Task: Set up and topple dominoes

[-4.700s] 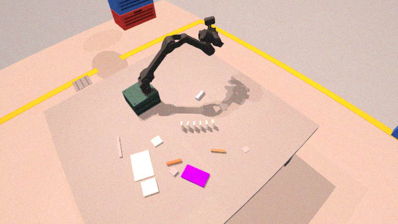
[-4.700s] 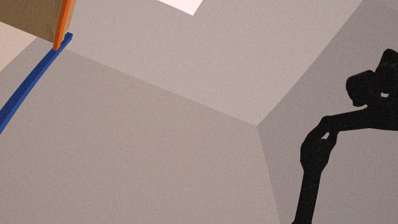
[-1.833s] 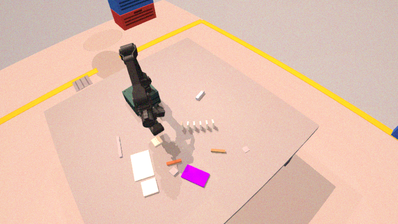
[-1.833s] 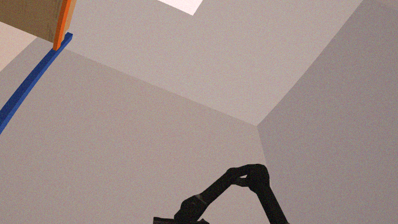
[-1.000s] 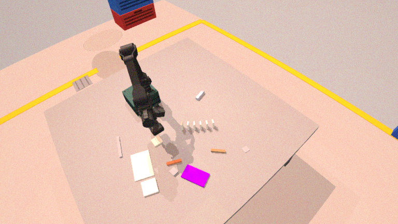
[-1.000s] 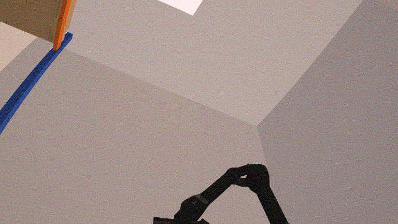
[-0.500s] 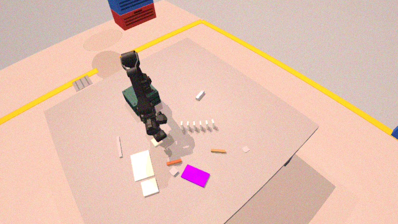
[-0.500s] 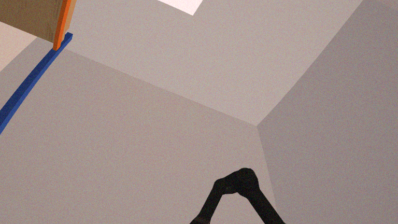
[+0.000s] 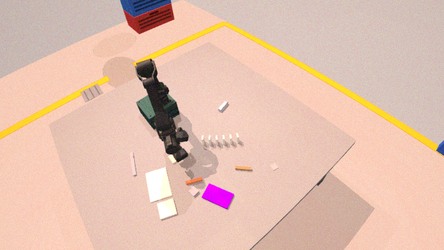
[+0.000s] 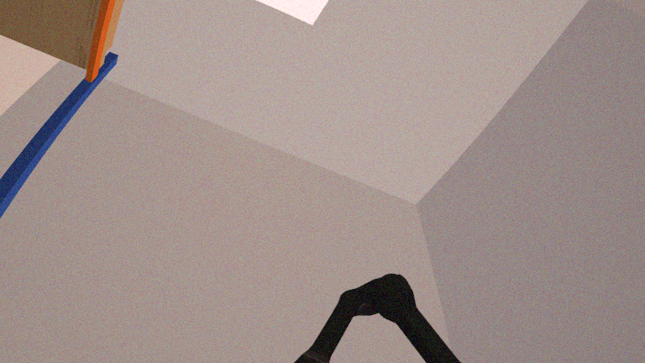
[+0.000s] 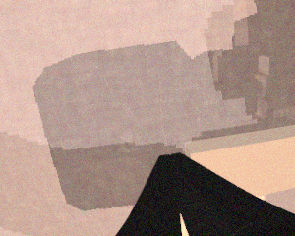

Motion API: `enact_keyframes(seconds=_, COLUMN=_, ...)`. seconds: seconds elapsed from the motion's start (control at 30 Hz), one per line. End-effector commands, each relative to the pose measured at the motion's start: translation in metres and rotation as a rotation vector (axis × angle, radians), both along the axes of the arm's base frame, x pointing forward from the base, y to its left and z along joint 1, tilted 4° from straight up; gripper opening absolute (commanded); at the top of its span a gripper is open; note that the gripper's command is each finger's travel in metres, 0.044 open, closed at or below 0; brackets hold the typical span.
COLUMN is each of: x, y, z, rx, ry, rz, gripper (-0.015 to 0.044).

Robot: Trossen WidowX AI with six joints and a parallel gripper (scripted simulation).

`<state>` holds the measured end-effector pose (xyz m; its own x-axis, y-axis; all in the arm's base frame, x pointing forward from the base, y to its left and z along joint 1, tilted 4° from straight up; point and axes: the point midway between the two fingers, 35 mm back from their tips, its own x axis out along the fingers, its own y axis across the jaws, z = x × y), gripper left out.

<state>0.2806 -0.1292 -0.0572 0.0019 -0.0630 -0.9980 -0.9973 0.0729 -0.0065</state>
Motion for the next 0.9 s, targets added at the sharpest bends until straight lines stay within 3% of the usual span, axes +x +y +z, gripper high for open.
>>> enact_keyframes(seconds=0.0, x=0.007, y=0.000, z=-0.001, rx=-0.002, ry=0.007, rz=0.000, gripper=0.0000)
enact_keyframes(seconds=0.1, x=0.009, y=0.000, z=0.010, rx=0.000, ry=0.000, rz=0.000, gripper=0.0000)
enact_keyframes(seconds=0.27, x=0.033, y=0.004, z=0.076, rx=-0.001, ry=0.004, rz=-0.001, gripper=0.0000)
enact_keyframes(seconds=0.43, x=0.034, y=0.005, z=0.079, rx=-0.001, ry=0.004, rz=-0.001, gripper=0.0000)
enact_keyframes(seconds=0.53, x=0.036, y=0.004, z=0.079, rx=-0.001, ry=-0.005, rz=-0.146, gripper=0.0079)
enact_keyframes(seconds=0.87, x=0.050, y=-0.001, z=0.080, rx=-0.001, ry=-0.070, rz=-1.127, gripper=0.0341)
